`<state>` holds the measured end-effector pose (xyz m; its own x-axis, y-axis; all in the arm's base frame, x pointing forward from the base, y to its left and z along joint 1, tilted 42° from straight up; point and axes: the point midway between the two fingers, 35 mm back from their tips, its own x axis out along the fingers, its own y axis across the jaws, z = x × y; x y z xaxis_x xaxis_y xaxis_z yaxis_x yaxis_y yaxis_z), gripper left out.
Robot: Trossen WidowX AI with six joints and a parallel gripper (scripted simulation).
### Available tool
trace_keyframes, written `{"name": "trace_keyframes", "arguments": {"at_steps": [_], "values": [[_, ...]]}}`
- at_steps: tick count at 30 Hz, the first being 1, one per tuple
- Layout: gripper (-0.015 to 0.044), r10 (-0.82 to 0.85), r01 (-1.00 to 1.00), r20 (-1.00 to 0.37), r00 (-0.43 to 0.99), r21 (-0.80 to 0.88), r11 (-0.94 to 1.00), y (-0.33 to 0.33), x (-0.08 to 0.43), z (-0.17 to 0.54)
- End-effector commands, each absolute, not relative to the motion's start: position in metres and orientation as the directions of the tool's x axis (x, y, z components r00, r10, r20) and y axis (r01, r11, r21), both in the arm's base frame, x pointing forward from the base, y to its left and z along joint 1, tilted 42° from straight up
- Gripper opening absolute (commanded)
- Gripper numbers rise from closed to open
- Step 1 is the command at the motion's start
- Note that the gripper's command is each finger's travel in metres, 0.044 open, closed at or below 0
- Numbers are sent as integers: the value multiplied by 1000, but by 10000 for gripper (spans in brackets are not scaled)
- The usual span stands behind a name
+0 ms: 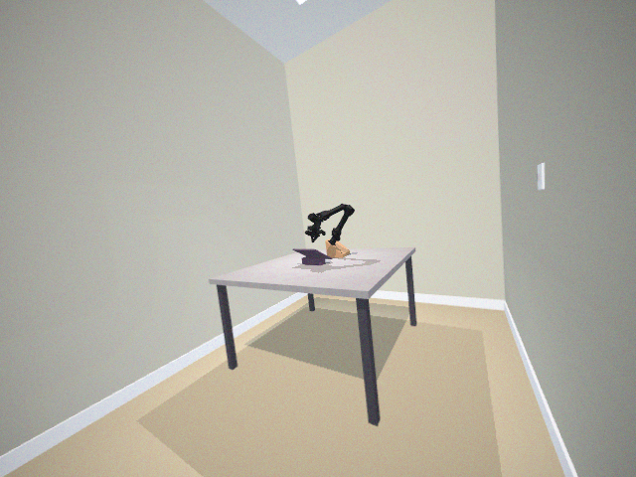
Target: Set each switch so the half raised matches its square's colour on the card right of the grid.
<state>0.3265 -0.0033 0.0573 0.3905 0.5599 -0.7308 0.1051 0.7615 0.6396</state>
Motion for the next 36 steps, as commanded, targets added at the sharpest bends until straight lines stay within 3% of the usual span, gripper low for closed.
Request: {"name": "trace_keyframes", "arguments": {"at_steps": [1,36], "values": [[0,569,114,-737,366,642,758,13,336,37],[0,570,113,-736,365,643,758,28,347,18]]}}
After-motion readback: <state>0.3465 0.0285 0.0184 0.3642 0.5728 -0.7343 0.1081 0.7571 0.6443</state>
